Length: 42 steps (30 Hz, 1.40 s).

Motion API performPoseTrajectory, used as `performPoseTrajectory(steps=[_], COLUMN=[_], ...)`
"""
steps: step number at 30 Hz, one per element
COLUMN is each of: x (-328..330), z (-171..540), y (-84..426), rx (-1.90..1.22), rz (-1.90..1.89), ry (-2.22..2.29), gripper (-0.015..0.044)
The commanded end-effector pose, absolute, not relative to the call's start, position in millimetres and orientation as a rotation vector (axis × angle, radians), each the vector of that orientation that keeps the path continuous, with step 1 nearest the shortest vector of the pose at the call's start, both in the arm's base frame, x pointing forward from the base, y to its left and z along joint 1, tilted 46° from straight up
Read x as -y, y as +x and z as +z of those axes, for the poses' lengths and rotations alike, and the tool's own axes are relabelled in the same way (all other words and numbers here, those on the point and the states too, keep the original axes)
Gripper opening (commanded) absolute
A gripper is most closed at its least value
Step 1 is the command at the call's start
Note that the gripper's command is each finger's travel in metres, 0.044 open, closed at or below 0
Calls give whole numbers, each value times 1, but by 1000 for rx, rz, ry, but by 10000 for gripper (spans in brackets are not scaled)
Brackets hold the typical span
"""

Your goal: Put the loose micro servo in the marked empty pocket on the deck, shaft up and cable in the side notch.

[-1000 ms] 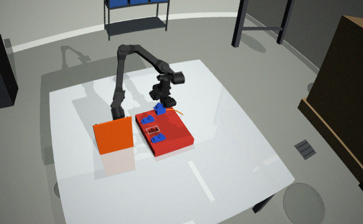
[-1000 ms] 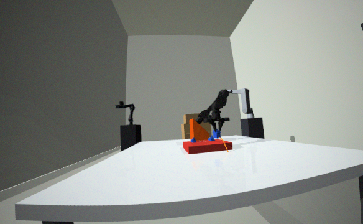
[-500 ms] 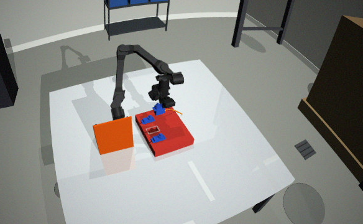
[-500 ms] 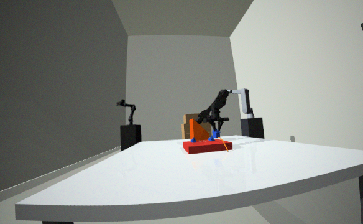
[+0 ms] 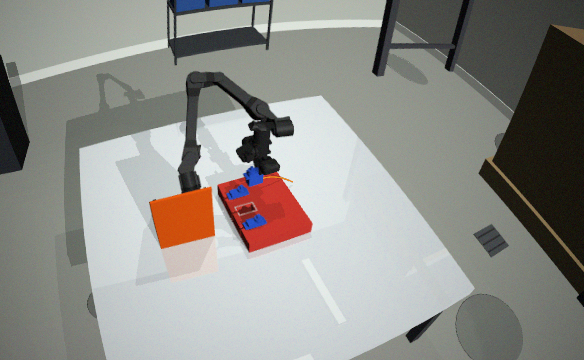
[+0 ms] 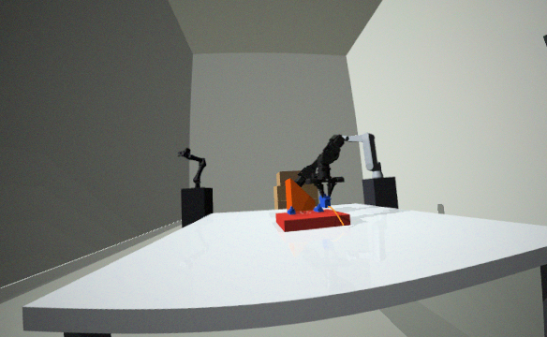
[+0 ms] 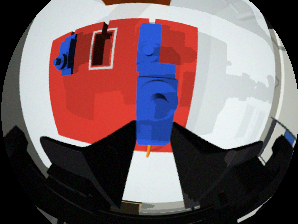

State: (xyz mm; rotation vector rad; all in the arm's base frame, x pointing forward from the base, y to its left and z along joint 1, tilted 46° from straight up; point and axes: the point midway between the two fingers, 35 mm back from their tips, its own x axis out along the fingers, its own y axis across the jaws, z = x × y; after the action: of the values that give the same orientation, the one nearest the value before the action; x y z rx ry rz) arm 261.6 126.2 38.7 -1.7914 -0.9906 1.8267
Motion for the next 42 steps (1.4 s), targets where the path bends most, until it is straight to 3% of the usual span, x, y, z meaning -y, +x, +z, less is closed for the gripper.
performPoseTrajectory(steps=[1,42], x=[-124,-119], z=[41,38], y=[261,239], rx=[994,993], rz=[1814,1815], ry=[-1808,-1807], gripper=[0,0])
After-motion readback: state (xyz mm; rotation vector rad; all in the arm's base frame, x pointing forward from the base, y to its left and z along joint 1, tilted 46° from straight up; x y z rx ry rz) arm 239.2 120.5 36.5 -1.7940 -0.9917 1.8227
